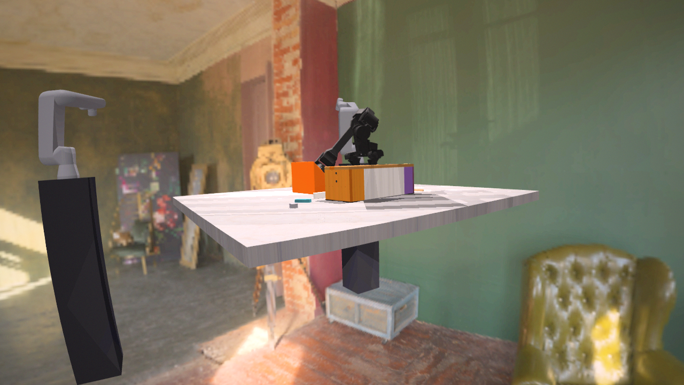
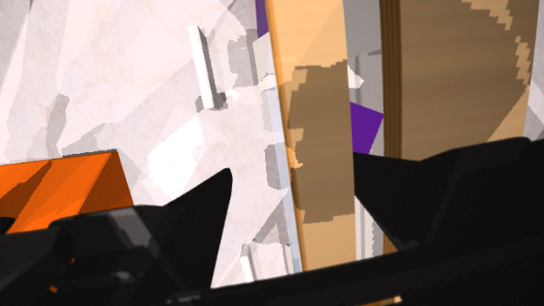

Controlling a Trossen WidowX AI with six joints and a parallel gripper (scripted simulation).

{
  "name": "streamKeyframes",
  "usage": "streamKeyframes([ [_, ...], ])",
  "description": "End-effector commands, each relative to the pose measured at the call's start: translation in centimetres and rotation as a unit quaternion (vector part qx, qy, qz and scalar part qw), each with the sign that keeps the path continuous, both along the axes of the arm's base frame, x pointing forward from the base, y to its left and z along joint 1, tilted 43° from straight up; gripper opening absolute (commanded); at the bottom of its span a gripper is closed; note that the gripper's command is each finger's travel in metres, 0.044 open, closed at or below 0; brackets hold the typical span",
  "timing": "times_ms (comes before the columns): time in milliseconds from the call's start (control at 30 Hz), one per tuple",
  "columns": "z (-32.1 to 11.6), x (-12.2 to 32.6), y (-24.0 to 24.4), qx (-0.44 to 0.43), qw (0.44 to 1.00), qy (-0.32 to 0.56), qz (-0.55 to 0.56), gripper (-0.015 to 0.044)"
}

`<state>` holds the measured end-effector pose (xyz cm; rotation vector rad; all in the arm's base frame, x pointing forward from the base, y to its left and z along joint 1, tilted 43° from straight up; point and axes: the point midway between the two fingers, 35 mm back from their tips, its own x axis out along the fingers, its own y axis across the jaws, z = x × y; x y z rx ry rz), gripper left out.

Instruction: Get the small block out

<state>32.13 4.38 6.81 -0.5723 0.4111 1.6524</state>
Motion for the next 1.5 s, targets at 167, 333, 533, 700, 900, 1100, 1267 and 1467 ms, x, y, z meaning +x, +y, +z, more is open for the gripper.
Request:
streamKeyframes([
  [167, 0.9, -0.1, 1.0, 0.002, 1.0, 0.001, -0.001, 0.04],
  [333, 1.5, -0.3, 1.7, 0.002, 1.0, 0.001, -0.001, 0.04],
  [533, 2.3, -0.4, 2.5, 0.002, 1.0, 0.001, -0.001, 0.04],
  [700, 3.0, -0.6, 3.2, 0.002, 1.0, 0.001, -0.001, 0.04],
  [900, 3.7, -0.7, 4.0, 0.002, 1.0, 0.001, -0.001, 0.04],
  [1100, 4.5, -0.9, 4.8, 0.003, 1.0, 0.001, -0.001, 0.04],
  [1267, 5.1, -1.0, 5.4, 0.003, 1.0, 0.001, -0.001, 0.04],
  [1467, 5.9, -1.2, 6.2, 0.003, 1.0, 0.001, -0.001, 0.04],
])
